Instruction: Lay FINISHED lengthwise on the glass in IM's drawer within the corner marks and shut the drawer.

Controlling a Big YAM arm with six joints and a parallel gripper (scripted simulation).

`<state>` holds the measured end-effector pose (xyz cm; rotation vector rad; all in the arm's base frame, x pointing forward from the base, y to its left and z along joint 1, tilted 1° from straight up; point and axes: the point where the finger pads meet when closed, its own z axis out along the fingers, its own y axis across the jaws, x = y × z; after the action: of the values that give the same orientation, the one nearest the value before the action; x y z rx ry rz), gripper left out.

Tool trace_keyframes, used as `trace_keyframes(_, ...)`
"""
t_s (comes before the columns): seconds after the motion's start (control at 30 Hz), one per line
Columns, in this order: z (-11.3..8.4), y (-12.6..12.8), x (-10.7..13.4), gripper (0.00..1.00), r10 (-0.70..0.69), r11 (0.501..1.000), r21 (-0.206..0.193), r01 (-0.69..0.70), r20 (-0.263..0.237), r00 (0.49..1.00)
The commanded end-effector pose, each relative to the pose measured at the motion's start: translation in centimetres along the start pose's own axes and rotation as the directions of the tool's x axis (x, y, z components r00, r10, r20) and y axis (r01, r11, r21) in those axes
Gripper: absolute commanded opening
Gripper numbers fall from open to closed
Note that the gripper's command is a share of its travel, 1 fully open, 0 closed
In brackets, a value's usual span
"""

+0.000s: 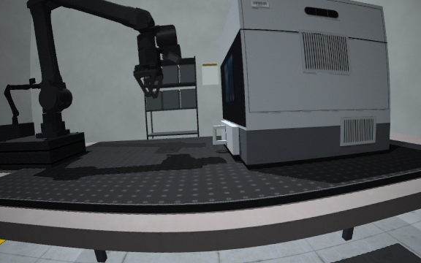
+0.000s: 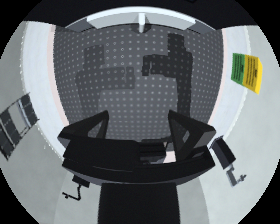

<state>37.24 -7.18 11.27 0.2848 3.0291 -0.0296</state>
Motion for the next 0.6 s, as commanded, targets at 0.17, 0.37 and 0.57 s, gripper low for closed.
trace_keyframes(0.17,-2.4,0.0,2.3,1.00,0.014,1.000,0.007,-0.014,-0.063,0.998)
trace_keyframes(0.37,-4.2,0.2,1.9,1.00,0.011,1.000,0.004,-0.010,-0.026,1.000)
trace_keyframes(0.57,-2.9,0.1,2.7,1.00,0.004,1.000,0.003,-0.004,-0.054,0.999)
